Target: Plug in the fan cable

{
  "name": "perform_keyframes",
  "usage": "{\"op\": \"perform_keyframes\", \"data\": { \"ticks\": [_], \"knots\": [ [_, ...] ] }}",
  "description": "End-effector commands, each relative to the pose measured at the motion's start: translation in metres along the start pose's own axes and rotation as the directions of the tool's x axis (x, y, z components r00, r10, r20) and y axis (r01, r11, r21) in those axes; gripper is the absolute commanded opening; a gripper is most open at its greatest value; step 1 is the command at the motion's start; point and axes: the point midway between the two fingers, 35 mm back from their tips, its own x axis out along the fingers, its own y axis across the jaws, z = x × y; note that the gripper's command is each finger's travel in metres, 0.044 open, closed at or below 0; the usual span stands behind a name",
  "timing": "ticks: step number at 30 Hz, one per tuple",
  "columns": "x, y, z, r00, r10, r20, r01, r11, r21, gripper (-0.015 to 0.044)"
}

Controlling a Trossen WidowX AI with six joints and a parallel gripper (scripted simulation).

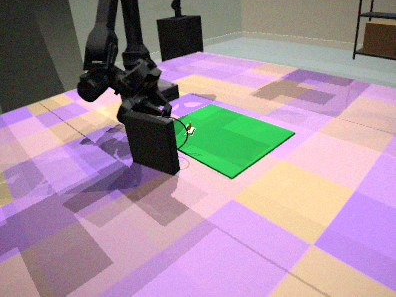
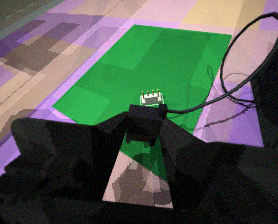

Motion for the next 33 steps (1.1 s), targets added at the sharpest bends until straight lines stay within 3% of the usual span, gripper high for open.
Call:
{"op": "perform_keyframes", "data": {
  "ticks": [1, 17, 33],
  "knots": [
    [-0.001, 0.001, -0.001, 0.999, -0.008, 0.052, 0.008, 1.000, -0.007, 0.0000],
    [-0.012, 0.001, 0.001, 0.958, -0.092, 0.270, 0.112, 0.992, -0.060, 0.0000],
    [-0.029, 0.001, 0.004, 0.861, -0.199, 0.468, 0.271, 0.958, -0.092, 0.0000]
  ]
}}
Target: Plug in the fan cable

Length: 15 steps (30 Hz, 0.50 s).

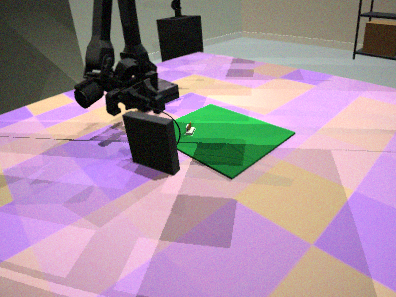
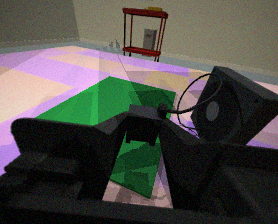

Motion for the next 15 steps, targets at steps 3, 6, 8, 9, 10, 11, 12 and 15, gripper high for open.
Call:
{"op": "perform_keyframes", "data": {
  "ticks": [3, 6, 8, 9, 10, 11, 12, 15],
  "knots": [
    [-0.0028, 0.0008, 0.0014, 0.999, -0.028, 0.039, 0.028, 1.000, -0.012, 0.0000],
    [-0.0027, 0.0002, 0.0049, 1.000, -0.018, 0.023, 0.019, 1.000, -0.009, 0.0000],
    [-0.0026, 0.0000, 0.0059, 1.000, -0.016, 0.018, 0.016, 1.000, -0.008, 0.0000],
    [-0.0026, 0.0000, 0.0059, 1.000, -0.016, 0.018, 0.016, 1.000, -0.008, 0.0000],
    [-0.0026, 0.0000, 0.0059, 1.000, -0.016, 0.018, 0.016, 1.000, -0.008, 0.0000],
    [-0.0026, 0.0000, 0.0059, 1.000, -0.016, 0.018, 0.016, 1.000, -0.008, 0.0000],
    [-0.0026, 0.0000, 0.0059, 1.000, -0.016, 0.018, 0.016, 1.000, -0.008, 0.0000],
    [-0.0027, 0.0000, 0.0062, 1.000, -0.016, 0.019, 0.016, 1.000, -0.008, 0.0000]
  ]
}}
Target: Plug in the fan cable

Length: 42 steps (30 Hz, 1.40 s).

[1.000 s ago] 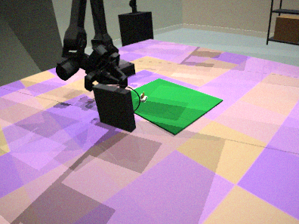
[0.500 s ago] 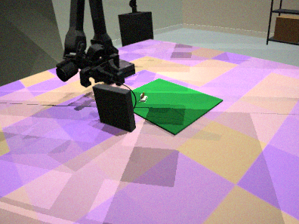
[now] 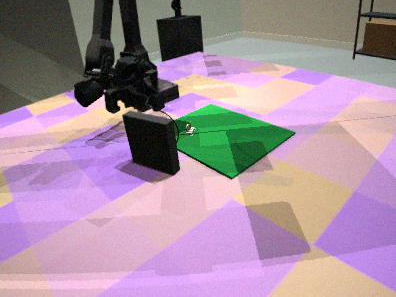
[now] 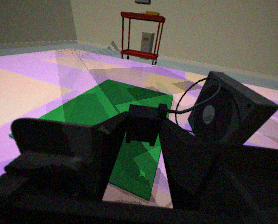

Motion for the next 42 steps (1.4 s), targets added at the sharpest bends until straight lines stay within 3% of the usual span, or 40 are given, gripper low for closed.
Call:
{"op": "perform_keyframes", "data": {
  "ticks": [1, 42],
  "knots": [
    [0.000, 0.000, 0.002, 1.000, 0.000, -0.002, 0.000, 1.000, -0.001, 0.0000],
    [0.004, 0.000, -0.020, 1.000, 0.001, 0.000, -0.001, 1.000, 0.003, 0.0000]
  ]
}}
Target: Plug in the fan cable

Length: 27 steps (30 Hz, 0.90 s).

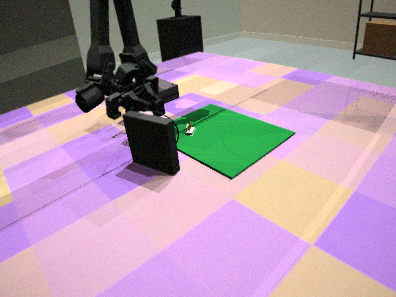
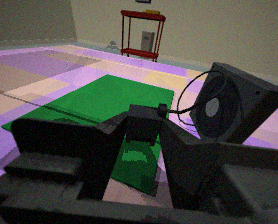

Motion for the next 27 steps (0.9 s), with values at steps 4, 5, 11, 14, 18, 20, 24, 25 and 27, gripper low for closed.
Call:
{"op": "perform_keyframes", "data": {
  "ticks": [4, 5, 11, 14, 18, 20, 24, 25, 27],
  "knots": [
    [0.001, 0.001, -0.006, 1.000, 0.001, 0.001, -0.001, 1.000, 0.012, 0.0000],
    [0.002, 0.001, -0.007, 1.000, 0.001, 0.001, -0.001, 1.000, 0.012, 0.0000],
    [0.003, 0.002, -0.012, 1.000, 0.001, 0.001, -0.001, 1.000, 0.012, 0.0000],
    [0.003, 0.002, -0.015, 1.000, 0.001, 0.001, -0.001, 1.000, 0.012, 0.0000],
    [0.004, 0.002, -0.018, 1.000, 0.001, 0.001, -0.001, 1.000, 0.012, 0.0000],
    [0.004, 0.002, -0.020, 1.000, 0.001, 0.001, -0.001, 1.000, 0.012, 0.0000],
    [0.005, 0.002, -0.023, 1.000, 0.001, 0.001, -0.001, 1.000, 0.012, 0.0000],
    [0.005, 0.002, -0.024, 1.000, 0.001, 0.001, -0.001, 1.000, 0.012, 0.0000],
    [0.005, 0.002, -0.026, 1.000, 0.001, 0.001, -0.001, 1.000, 0.012, 0.0000]
  ]
}}
